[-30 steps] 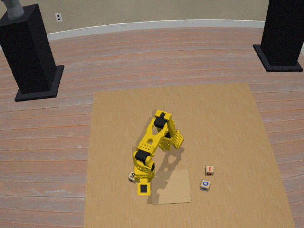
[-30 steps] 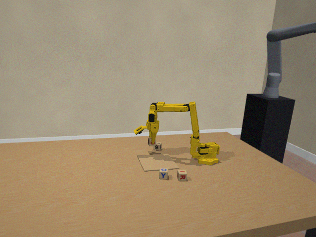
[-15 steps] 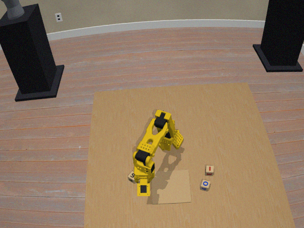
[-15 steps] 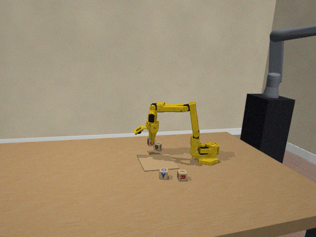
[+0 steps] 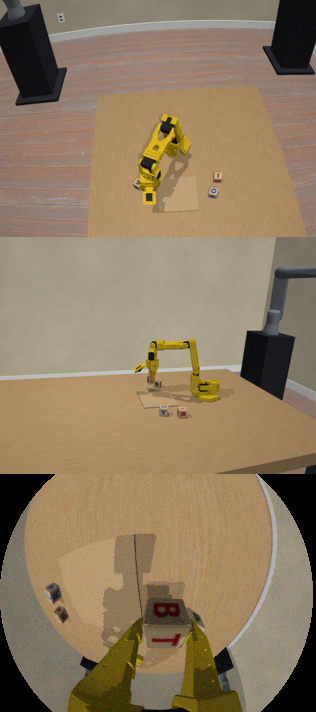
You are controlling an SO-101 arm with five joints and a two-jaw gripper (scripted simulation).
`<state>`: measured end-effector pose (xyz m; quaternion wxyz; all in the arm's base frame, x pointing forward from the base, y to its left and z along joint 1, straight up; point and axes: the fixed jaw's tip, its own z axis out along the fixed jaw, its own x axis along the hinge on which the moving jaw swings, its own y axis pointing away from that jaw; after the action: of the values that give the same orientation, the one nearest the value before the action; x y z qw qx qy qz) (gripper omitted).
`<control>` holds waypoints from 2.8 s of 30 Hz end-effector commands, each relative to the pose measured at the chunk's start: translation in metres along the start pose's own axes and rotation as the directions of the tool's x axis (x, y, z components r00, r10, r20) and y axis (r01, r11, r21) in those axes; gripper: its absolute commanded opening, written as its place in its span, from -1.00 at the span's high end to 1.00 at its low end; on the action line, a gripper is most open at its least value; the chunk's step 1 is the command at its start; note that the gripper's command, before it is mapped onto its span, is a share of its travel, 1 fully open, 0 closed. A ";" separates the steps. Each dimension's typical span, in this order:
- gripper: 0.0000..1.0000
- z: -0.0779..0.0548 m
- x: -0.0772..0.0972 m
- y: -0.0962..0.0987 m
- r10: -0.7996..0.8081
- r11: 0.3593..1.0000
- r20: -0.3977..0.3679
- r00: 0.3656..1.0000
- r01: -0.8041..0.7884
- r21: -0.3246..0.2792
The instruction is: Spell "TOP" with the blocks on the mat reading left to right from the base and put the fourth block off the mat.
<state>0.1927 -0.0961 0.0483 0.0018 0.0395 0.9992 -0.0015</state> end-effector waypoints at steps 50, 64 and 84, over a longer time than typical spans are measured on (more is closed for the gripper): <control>1.00 0.003 -0.012 -0.006 0.009 0.999 0.097 0.995 -0.013 0.041; 1.00 0.007 -0.012 -0.006 0.009 0.999 0.097 0.995 -0.013 0.041; 1.00 0.014 -0.013 -0.007 0.009 0.999 0.097 0.995 -0.013 0.041</control>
<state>0.1929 -0.0962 0.0196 0.0023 0.0395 0.9992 -0.0018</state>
